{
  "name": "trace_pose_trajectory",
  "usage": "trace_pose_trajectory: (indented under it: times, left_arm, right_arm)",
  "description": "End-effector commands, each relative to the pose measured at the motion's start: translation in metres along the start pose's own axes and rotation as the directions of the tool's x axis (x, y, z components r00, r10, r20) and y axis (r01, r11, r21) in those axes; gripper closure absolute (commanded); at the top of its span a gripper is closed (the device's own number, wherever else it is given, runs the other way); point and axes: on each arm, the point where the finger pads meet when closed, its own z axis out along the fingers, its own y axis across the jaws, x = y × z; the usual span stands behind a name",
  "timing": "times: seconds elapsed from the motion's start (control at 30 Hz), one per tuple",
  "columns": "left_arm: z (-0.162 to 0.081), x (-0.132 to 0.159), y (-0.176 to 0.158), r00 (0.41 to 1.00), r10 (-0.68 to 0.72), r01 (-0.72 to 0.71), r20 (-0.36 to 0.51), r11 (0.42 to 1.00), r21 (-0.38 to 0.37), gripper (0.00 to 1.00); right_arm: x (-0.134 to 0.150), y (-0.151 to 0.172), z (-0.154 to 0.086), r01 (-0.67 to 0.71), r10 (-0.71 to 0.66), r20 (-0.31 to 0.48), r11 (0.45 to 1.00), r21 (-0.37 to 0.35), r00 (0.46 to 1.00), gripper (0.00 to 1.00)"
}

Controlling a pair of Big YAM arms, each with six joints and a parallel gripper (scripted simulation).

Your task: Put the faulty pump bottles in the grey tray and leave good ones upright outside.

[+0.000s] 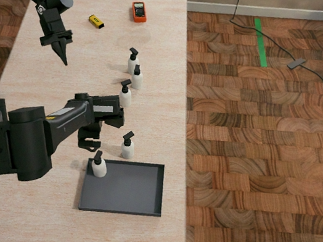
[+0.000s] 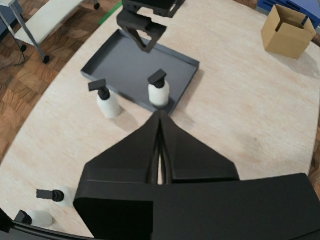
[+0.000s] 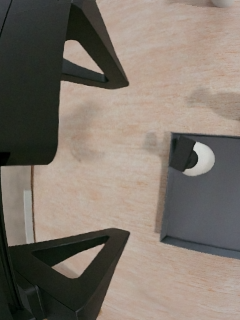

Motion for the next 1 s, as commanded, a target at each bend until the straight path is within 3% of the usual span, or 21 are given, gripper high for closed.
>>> trace_pose_trajectory:
  times: [0.0, 0.63, 0.77, 0.97]
  left_arm:
    - [0.001, -0.007, 0.001, 1.000, -0.003, 0.003, 0.023, 1.000, -0.007, 1.00]
    - [0.001, -0.007, 0.001, 1.000, -0.003, 0.003, 0.023, 1.000, -0.007, 1.00]
    - [0.001, -0.007, 0.001, 1.000, -0.003, 0.003, 0.023, 1.000, -0.007, 1.00]
    - [0.001, -0.007, 0.001, 1.000, -0.003, 0.003, 0.023, 1.000, -0.007, 1.00]
  right_arm:
    - [-0.003, 0.007, -0.006, -0.100, 0.100, -0.029, 0.995, 0.004, 0.995, 0.00]
    - [-0.005, 0.006, -0.011, -0.078, 0.078, -0.023, 0.997, 0.002, 0.997, 0.00]
    - [-0.002, 0.013, -0.007, -0.052, 0.052, -0.031, 0.999, 0.003, 0.998, 0.45]
    - [-0.010, 0.035, -0.002, 0.036, -0.036, -0.024, 0.999, -0.003, 0.999, 0.49]
